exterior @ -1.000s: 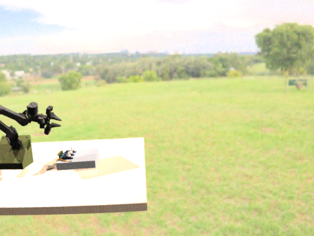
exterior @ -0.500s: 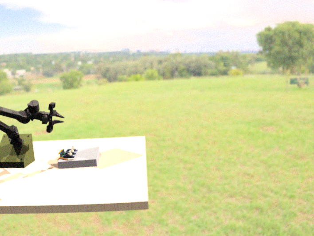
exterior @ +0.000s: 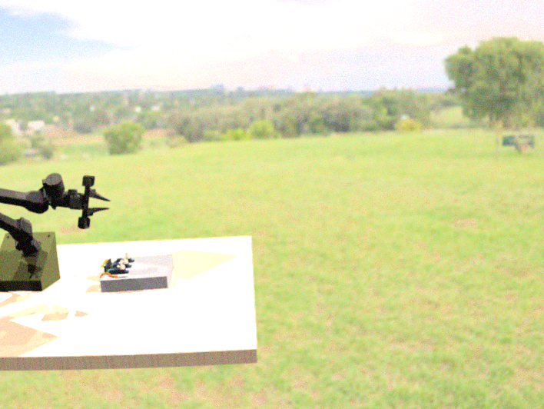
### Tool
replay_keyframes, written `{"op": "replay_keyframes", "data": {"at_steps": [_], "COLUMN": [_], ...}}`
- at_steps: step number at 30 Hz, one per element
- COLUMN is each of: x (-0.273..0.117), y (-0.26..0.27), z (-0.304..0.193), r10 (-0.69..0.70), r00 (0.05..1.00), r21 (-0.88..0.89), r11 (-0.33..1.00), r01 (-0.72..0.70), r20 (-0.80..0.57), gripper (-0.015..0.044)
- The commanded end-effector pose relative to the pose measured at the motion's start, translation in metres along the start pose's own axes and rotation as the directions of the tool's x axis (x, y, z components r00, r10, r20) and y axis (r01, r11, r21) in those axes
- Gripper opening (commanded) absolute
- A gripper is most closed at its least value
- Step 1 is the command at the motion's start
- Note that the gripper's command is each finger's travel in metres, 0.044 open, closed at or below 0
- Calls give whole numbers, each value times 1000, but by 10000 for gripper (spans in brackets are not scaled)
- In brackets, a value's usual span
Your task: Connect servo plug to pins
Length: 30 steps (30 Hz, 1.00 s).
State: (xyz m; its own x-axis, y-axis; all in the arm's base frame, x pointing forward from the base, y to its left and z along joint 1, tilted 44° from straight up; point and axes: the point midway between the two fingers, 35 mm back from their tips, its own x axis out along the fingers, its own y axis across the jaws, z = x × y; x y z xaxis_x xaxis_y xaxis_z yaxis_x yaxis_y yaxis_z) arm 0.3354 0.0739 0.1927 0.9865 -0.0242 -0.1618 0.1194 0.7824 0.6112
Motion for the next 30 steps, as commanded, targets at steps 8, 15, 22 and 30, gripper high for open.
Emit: {"op": "replay_keyframes", "data": {"at_steps": [8,15,22,30], "x": [-2,-9,-18,-34], "y": [9,13,17,21], "z": [50,79,107,139], "r10": [53,82,113,147], "r00": [997,994,987,978], "r21": [-194,-316,-440,-577], "r11": [980,947,897,816], "r01": [-43,-54,-54,-35], "r20": [47,78,110,148], "gripper": [115,115,115,115]}}
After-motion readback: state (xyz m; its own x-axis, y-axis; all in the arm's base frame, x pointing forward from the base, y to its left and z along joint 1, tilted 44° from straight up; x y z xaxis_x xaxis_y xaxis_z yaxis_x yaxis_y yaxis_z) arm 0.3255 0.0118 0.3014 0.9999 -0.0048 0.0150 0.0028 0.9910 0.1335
